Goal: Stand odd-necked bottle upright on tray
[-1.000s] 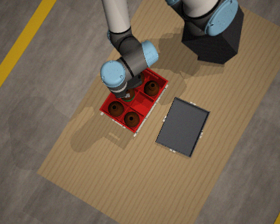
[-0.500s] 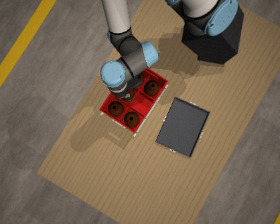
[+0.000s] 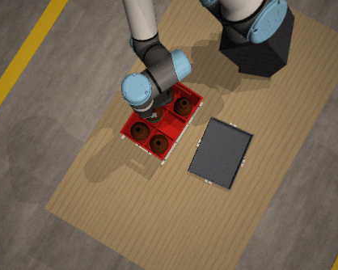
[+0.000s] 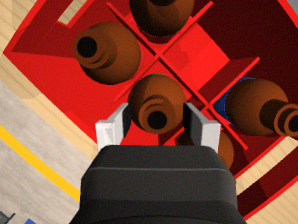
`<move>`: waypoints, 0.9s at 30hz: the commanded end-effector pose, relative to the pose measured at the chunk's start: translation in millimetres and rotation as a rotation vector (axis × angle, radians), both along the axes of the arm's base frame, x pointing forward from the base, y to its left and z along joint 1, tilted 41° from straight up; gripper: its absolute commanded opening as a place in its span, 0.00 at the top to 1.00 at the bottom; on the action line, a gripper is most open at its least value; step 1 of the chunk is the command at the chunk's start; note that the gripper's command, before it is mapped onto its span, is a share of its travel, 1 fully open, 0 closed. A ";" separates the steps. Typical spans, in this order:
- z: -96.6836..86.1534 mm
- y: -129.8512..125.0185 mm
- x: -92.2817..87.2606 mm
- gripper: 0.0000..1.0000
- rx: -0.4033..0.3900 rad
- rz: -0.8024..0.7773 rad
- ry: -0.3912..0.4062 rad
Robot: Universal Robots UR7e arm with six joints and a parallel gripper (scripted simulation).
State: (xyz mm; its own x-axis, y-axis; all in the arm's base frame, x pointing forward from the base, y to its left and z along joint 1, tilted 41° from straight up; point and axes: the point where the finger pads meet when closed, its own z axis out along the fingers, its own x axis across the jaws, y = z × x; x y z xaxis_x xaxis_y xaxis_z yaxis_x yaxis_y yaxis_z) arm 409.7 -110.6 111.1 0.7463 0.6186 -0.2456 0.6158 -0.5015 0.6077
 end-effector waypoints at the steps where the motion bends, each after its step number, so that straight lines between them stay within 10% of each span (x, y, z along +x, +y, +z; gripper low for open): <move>1: 0.4 0.1 0.2 0.00 0.000 0.000 -0.001; 13: 0.4 0.1 0.2 0.00 0.000 0.000 -0.001; 14: 0.4 0.1 0.2 1.00 0.000 0.000 -0.001; 27: 0.4 0.1 0.2 1.00 0.000 0.000 -0.001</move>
State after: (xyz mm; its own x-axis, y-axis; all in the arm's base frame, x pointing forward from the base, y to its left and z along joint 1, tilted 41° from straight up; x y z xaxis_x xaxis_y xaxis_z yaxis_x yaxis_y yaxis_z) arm 409.7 -110.6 111.1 0.7463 0.6186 -0.2456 0.6158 -0.5015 0.6077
